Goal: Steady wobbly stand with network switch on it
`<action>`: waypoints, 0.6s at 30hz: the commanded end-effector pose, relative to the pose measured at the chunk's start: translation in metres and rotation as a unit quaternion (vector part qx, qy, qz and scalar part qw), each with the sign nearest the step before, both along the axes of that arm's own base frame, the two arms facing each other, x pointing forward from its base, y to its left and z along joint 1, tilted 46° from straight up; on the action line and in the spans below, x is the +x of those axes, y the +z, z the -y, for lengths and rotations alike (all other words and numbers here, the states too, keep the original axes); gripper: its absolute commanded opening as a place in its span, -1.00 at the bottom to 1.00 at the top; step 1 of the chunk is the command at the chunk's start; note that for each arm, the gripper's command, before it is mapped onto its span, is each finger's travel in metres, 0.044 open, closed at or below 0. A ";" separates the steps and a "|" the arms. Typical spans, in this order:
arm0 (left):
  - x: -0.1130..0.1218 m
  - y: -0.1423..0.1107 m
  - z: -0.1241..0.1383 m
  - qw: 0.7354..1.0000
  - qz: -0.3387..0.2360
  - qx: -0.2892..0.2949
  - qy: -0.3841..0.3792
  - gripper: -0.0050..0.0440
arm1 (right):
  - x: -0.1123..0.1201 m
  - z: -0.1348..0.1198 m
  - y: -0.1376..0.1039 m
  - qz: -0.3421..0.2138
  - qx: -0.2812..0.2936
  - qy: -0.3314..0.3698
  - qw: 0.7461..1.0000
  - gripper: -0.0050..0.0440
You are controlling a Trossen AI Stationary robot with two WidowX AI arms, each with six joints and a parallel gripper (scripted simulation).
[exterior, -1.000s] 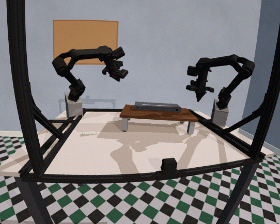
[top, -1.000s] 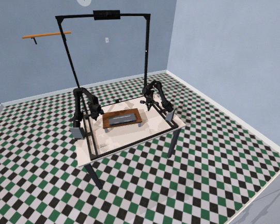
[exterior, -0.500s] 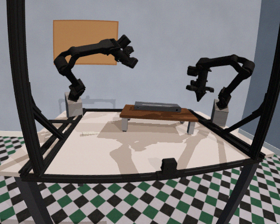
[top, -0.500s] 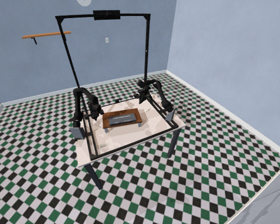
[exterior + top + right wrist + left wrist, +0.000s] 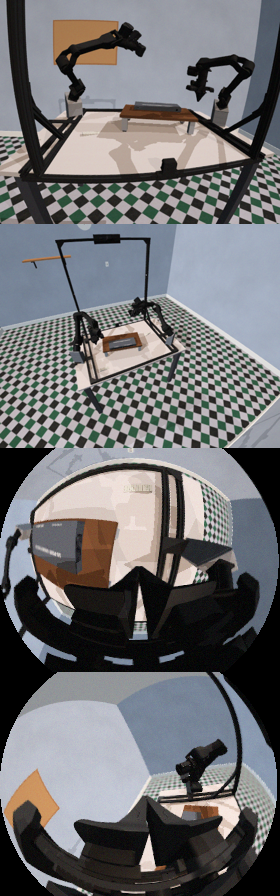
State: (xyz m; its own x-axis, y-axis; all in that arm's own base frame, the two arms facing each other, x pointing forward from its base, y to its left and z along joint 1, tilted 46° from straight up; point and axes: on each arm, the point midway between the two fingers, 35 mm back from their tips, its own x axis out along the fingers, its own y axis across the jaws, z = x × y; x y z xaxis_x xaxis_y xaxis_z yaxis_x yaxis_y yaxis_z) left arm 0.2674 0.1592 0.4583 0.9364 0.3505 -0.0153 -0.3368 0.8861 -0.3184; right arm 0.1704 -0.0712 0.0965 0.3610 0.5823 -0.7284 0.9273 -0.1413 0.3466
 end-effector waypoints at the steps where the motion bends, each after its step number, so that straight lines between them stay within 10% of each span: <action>1: -0.004 0.063 -0.003 0.994 0.070 0.081 0.019 -0.80 | 0.000 0.000 0.000 0.000 0.000 0.000 1.000 -0.80; 10: -0.019 0.098 0.006 0.985 0.117 0.126 0.031 -0.80 | 0.000 0.000 0.000 0.000 0.000 0.000 1.000 -0.80; 18: -0.061 0.204 0.026 0.927 0.257 0.261 0.083 -0.80 | 0.000 0.000 0.000 0.000 0.000 0.000 1.000 -0.80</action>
